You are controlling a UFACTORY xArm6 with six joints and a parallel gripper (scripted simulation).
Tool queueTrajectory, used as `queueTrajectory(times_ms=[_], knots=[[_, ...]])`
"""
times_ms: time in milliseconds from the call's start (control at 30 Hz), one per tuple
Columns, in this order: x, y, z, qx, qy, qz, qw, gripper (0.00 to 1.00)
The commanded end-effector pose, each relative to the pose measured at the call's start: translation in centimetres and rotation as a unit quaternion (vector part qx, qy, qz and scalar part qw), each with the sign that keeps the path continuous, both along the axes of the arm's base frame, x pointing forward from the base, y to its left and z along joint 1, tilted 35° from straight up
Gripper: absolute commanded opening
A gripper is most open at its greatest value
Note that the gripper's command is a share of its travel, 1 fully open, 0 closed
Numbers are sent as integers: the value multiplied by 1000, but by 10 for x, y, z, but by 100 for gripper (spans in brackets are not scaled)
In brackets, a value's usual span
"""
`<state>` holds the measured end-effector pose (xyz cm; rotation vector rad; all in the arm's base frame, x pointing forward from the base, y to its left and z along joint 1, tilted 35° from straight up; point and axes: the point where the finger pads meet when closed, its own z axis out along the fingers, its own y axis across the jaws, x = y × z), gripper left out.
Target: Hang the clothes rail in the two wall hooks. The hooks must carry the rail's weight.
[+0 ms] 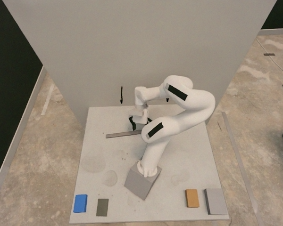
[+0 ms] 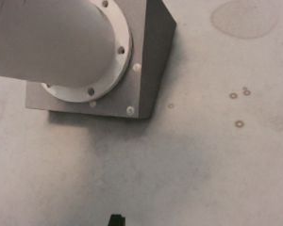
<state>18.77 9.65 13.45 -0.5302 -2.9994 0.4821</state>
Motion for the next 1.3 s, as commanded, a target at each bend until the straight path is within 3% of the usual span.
queueTrajectory(times_ms=[0,533,767,1033,1100,1267], knots=[[1,1,1,1,-1,0,1000,100],[1,1,1,1,-1,0,1000,100],[-1,1,11,-1,3,116,993,100],[-1,2,18,-8,9,247,969,100],[-1,2,18,-8,9,247,969,100],[-1,2,21,-16,14,326,945,100]])
